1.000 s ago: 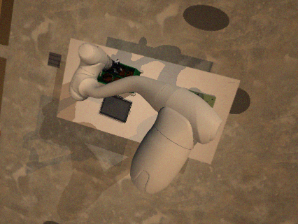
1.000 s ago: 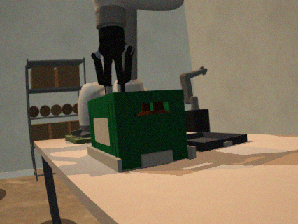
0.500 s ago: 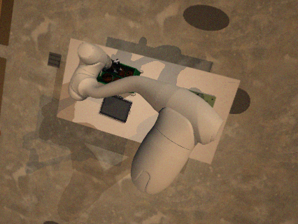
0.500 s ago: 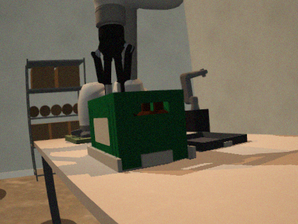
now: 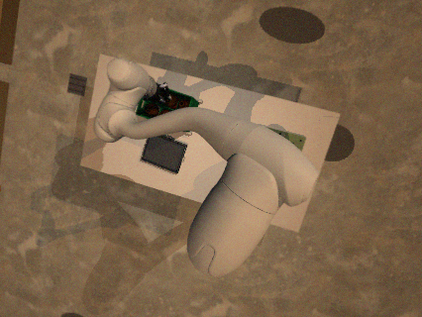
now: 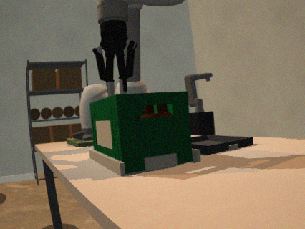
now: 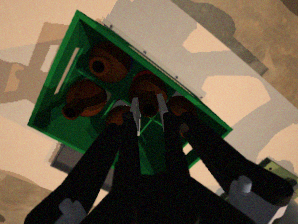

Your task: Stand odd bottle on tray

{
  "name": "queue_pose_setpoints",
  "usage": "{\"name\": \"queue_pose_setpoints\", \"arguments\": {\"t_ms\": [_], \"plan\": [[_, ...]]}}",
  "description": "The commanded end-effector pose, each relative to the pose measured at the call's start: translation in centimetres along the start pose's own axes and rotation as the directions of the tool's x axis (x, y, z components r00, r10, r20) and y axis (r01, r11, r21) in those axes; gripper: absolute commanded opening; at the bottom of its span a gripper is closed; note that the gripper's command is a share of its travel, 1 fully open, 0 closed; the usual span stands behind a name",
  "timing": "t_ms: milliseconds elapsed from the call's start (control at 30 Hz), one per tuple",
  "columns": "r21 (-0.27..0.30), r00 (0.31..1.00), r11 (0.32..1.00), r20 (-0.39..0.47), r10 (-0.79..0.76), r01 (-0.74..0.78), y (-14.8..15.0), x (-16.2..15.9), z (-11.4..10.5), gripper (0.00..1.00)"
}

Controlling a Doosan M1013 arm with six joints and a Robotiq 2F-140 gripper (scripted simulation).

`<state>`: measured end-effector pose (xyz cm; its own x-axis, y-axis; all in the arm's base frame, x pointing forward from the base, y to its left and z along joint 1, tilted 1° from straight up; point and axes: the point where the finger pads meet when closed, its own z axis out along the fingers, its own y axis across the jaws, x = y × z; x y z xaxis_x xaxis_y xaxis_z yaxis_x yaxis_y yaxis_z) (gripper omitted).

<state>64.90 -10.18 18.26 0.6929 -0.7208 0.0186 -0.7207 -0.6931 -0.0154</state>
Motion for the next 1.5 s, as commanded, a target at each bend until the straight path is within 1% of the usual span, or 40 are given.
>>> {"name": "queue_pose_setpoints", "arguments": {"t_ms": [0,300,667,1467], "plan": [[0.000,1.000,1.000,0.000,0.000,0.000,0.0,0.0,-0.4,0.00],[0.000,1.000,1.000,0.000,0.000,0.000,0.0,0.1,-1.4,0.00],[0.000,1.000,1.000,0.000,0.000,0.000,0.0,0.2,-2.0,0.00],[0.000,1.000,1.000,0.000,0.000,0.000,0.0,0.2,-2.1,0.00]]}}
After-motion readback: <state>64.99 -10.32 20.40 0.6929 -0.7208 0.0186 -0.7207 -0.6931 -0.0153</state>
